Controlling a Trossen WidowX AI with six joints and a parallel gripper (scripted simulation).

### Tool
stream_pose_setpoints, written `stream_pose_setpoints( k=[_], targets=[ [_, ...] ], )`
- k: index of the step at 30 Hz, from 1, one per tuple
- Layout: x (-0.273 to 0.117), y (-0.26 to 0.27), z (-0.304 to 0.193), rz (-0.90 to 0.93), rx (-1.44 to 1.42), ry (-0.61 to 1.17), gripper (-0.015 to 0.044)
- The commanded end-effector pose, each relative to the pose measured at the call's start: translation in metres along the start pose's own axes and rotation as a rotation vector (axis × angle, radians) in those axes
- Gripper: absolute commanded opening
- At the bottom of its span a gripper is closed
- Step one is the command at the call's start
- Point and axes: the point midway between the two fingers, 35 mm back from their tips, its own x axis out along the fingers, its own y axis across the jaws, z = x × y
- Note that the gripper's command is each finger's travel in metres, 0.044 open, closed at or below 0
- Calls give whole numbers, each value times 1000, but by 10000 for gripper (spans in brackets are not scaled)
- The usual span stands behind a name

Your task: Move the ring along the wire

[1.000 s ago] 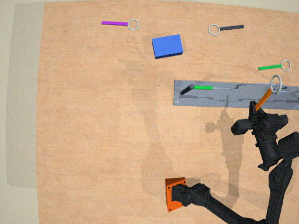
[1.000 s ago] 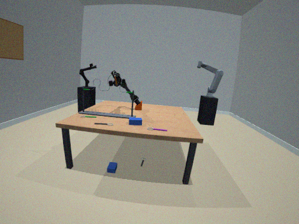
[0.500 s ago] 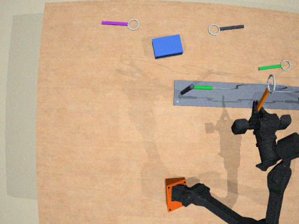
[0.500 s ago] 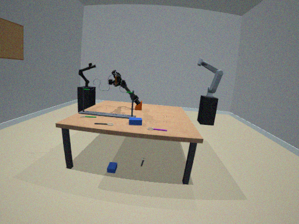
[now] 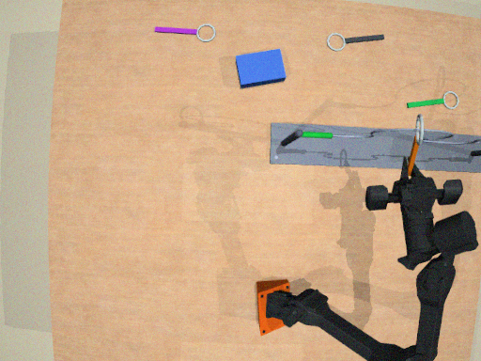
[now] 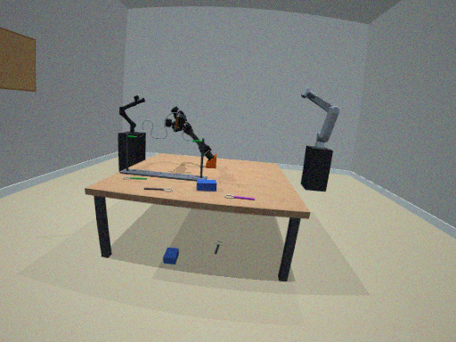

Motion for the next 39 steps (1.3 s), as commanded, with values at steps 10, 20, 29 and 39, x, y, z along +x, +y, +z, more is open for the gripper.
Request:
stream_pose_setpoints(
  k=[10,20,29,39],
  targets=[
    [-1,-5,0,-82,-157,20,-150],
    [-2,-10,1,-143,-269,32,-150],
    [-3,-14,2,-198,-370,43,-150],
    [-5,-18,5,-260,-482,55,-150]
  ],
)
